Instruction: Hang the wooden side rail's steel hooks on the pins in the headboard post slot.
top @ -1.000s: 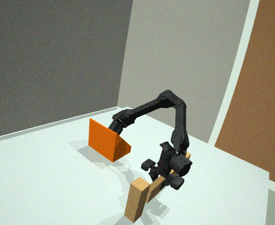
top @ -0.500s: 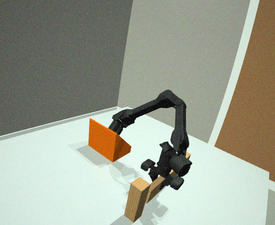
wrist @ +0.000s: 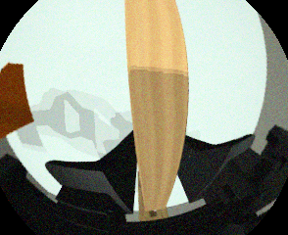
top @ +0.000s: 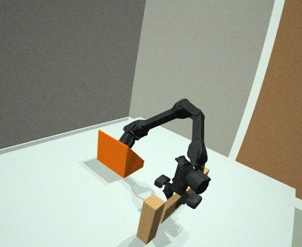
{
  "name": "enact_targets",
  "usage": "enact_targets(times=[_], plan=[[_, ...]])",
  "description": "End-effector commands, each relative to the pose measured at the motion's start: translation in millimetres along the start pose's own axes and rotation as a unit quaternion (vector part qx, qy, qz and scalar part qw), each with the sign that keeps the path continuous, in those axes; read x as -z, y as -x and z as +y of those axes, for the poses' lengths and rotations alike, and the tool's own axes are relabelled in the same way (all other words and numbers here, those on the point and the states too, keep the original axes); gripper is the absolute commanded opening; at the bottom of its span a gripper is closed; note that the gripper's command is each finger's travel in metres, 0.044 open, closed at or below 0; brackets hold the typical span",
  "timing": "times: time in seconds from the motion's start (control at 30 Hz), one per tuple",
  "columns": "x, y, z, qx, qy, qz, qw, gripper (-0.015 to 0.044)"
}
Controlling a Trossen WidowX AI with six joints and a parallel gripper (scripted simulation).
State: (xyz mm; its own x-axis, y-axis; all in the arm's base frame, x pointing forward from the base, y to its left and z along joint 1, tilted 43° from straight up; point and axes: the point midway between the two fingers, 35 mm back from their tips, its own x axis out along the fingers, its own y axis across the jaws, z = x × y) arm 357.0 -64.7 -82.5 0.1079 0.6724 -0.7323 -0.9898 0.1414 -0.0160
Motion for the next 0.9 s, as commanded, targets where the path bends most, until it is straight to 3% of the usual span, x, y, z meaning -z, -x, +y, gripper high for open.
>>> enact_targets(times=[0.0, 0.87], plan=[[3.6, 3.5, 0.4, 0.003, -0.001, 0.002, 1.000, 0.0000], [6.4, 3.5, 0.0, 0.003, -0.001, 0.002, 1.000, 0.0000]])
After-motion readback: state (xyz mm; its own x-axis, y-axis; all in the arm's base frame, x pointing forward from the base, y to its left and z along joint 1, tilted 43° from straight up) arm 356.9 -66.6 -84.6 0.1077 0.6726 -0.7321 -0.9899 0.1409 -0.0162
